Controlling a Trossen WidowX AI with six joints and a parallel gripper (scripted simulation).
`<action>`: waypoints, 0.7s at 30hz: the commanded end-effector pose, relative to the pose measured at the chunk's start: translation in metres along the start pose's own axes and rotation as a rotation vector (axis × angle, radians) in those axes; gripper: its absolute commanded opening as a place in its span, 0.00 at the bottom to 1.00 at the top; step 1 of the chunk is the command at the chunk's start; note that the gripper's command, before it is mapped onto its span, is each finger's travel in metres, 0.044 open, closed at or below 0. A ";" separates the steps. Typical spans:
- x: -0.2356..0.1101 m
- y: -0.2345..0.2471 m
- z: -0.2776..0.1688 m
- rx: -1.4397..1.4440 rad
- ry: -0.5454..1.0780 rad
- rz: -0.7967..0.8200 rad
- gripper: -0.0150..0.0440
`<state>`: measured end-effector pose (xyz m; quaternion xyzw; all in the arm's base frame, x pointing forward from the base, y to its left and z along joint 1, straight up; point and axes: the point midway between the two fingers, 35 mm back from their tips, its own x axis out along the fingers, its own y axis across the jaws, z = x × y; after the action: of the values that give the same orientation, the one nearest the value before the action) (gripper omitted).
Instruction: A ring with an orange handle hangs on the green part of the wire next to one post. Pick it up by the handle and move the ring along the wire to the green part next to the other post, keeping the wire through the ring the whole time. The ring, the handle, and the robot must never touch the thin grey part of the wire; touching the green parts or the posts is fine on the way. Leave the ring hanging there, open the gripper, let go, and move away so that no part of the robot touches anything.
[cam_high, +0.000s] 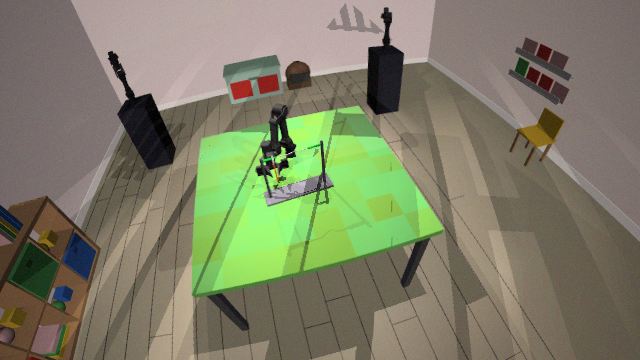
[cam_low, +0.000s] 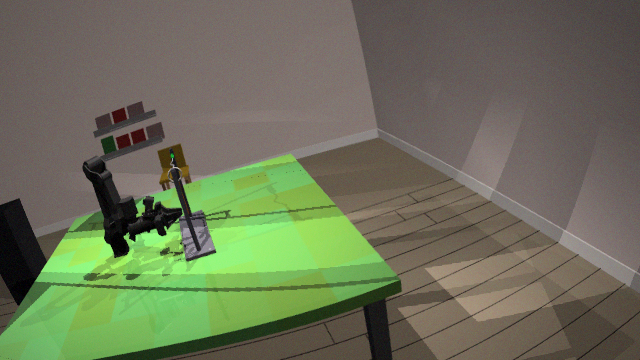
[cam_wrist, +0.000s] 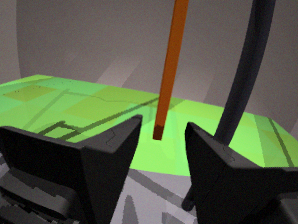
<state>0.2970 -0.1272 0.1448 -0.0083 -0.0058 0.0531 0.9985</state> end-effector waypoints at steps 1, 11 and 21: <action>0.008 -0.002 0.000 0.005 0.000 -0.004 0.53; 0.024 -0.002 0.000 0.005 -0.001 -0.004 0.53; 0.040 0.000 0.000 0.005 -0.002 -0.004 0.53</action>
<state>0.3295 -0.1221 0.1455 -0.0081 -0.0071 0.0530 0.9985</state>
